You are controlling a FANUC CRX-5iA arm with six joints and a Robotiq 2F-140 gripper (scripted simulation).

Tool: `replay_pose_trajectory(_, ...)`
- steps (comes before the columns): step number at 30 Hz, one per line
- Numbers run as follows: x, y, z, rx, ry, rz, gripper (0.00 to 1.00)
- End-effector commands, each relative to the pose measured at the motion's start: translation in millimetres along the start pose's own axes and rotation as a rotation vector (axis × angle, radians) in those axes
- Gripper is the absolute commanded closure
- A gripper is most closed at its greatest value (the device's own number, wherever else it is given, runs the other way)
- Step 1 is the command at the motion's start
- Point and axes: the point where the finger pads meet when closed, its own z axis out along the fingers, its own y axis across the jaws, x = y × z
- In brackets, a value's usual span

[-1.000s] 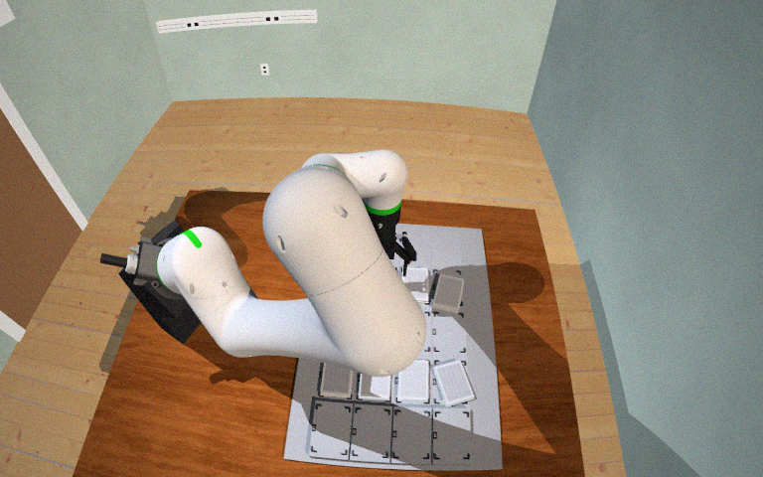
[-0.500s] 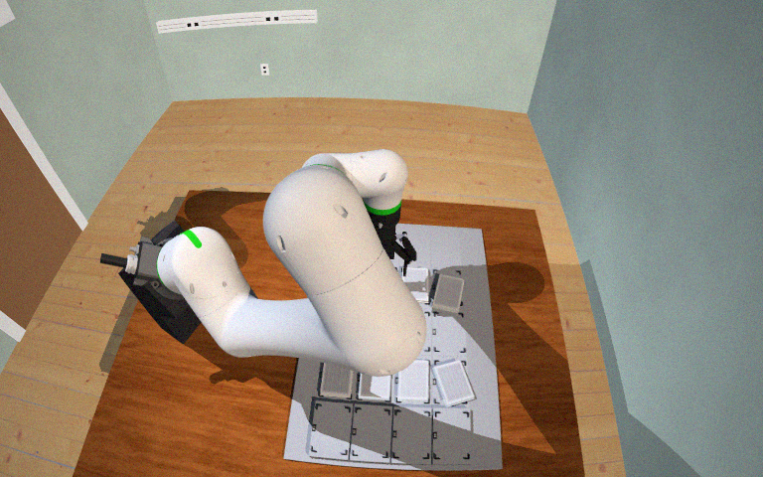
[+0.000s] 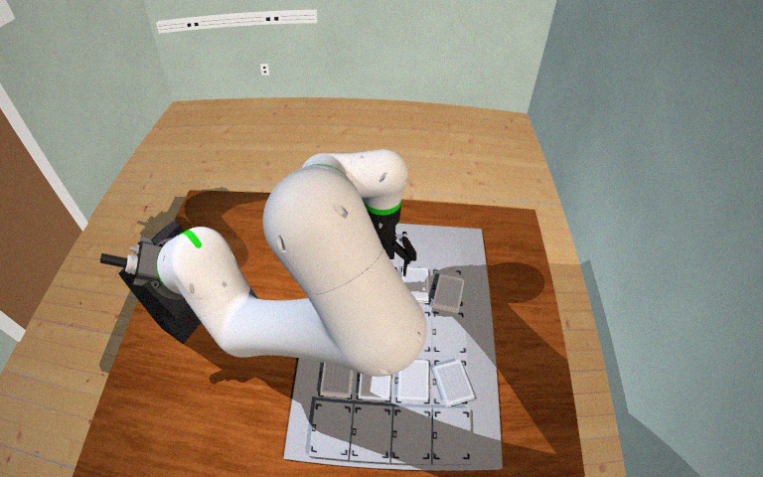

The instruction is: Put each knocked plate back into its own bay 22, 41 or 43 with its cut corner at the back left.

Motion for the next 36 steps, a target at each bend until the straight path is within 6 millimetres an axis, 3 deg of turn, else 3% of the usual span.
replay_pose_trajectory(1, -0.5, -0.5, -0.5, 0.001, -0.001, 0.000, 0.00)
replay_pose_trajectory(13, -0.5, -0.5, -0.5, 0.001, -0.001, 0.000, 0.00)
replay_pose_trajectory(36, -0.4, -84.5, -0.7, 0.001, -0.001, 0.000, 0.00)
